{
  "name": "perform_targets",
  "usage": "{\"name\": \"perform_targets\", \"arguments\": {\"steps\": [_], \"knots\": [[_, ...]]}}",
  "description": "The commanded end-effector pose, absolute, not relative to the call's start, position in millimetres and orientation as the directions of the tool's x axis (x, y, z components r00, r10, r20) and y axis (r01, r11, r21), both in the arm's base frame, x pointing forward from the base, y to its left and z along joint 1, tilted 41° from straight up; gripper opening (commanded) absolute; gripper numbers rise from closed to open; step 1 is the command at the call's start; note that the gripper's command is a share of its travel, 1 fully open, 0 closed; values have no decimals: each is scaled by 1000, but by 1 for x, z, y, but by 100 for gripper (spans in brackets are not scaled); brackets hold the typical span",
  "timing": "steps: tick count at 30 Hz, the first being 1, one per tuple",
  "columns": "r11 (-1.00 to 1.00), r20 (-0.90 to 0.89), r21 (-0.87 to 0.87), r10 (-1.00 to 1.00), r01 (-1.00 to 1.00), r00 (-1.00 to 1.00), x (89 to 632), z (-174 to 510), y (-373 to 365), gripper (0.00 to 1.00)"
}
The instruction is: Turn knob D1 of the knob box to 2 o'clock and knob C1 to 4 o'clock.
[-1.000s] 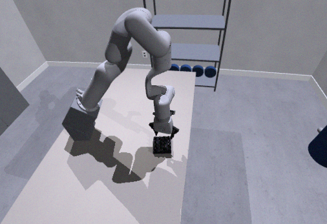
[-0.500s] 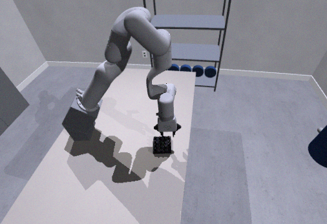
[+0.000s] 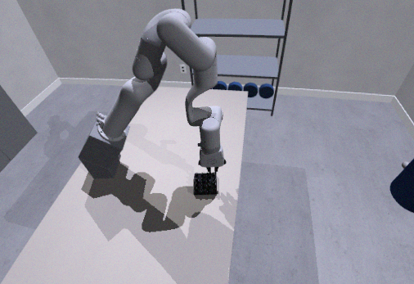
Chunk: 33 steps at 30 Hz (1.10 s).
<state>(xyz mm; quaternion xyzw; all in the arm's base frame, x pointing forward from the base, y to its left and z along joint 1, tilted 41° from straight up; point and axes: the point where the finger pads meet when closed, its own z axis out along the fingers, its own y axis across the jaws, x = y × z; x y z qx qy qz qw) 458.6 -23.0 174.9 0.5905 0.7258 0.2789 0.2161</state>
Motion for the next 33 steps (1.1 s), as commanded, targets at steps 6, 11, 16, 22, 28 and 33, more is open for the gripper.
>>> {"name": "perform_targets", "arguments": {"steps": [6,11,16,22,28,33], "knots": [[147,15,662,978,735,-208,459,176,-23,19],[147,15,662,978,735,-208,459,176,-23,19],[147,15,662,978,735,-208,459,176,-23,19],[147,15,662,978,735,-209,460,175,-23,19],[147,15,662,978,735,-209,461,174,-23,19],[147,16,662,978,735,-210,463,172,-23,19]]}}
